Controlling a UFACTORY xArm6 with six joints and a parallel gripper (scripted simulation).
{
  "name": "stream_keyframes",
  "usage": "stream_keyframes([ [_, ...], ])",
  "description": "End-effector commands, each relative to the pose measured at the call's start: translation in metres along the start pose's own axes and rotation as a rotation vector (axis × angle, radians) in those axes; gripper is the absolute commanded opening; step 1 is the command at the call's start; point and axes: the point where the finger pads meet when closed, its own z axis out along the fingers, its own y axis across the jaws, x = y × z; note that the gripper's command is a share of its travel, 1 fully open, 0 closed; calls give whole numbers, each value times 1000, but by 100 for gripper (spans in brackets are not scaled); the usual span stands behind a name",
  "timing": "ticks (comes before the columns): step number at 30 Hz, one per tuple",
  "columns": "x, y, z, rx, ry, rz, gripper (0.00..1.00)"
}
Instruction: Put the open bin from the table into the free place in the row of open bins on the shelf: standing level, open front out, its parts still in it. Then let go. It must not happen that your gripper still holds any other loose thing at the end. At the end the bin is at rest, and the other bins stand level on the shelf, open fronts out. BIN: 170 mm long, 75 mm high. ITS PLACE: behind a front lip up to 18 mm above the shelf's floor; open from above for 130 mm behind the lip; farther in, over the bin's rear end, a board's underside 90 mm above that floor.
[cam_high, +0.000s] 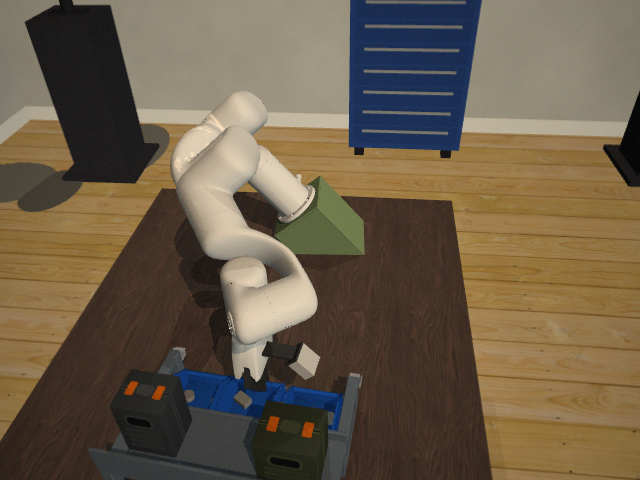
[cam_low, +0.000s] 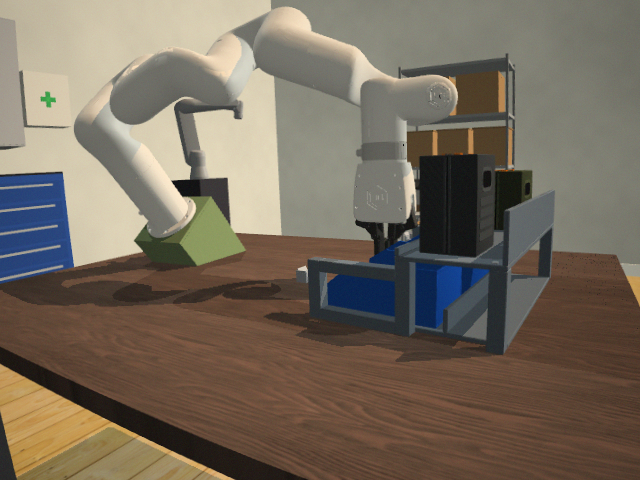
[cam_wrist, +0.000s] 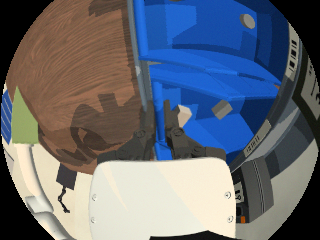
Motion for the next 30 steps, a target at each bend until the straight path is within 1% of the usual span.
stream_keyframes([
  [1, 0, 1, -2, -3, 1, 1, 0],
  [6, 0, 1, -2, -3, 1, 1, 0],
  [11, 0, 1, 6, -3, 1, 1, 0],
  [23, 0, 1, 6, -3, 1, 1, 0],
  [28, 0, 1, 14, -3, 1, 1, 0],
  [30, 0, 1, 14, -3, 1, 1, 0],
])
